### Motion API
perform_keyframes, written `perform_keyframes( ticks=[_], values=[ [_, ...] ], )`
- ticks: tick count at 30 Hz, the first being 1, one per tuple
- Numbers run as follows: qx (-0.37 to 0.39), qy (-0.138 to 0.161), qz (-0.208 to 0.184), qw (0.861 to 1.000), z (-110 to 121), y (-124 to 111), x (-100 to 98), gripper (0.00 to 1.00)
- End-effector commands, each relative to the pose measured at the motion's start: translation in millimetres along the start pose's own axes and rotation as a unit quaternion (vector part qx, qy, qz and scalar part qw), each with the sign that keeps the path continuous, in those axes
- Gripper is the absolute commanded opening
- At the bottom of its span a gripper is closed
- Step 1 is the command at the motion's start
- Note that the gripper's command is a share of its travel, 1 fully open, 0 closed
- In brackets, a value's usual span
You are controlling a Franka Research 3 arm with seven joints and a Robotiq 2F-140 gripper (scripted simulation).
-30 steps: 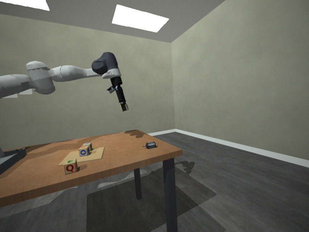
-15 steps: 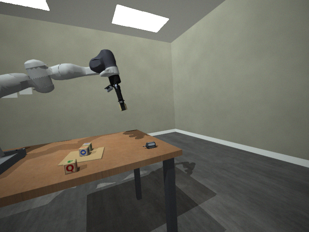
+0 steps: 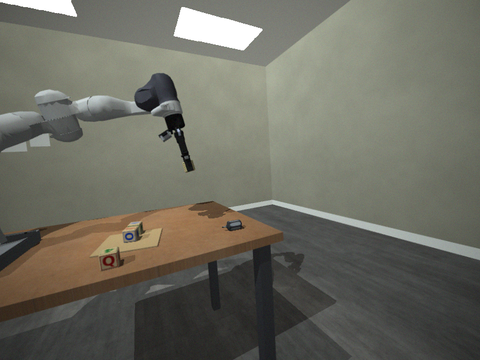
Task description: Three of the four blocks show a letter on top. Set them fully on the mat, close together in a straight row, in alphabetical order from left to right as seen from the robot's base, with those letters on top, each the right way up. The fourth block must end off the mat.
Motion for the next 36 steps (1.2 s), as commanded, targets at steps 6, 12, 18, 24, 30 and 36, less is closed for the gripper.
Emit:
perform_keyframes(
  ticks=[6,12,18,24,30,36],
  values=[
    [-0.093,0.003,-0.005,0.996,-20.7,10.5,-1.5,0.33],
    [-0.123,0.003,-0.003,0.992,-32.8,18.5,-0.4,0.33],
    [-0.152,0.003,-0.001,0.988,-44.2,26.8,1.3,0.33],
    [-0.182,0.002,0.002,0.983,-55.2,35.6,3.4,0.33],
    [-0.212,0.001,0.005,0.977,-66.0,45.0,6.0,0.33],
    [-0.241,-0.001,0.008,0.971,-76.0,54.6,9.0,0.33]
  ],
)
Point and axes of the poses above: the point where the finger pads meet when closed, its own x axis out along the fingers, its own z axis across the jaws, y = z × x, the point moved 10 cm from there along -x, back along the fingers, and after that the axes turned 3 degrees about -x, right-handed, at the moved point
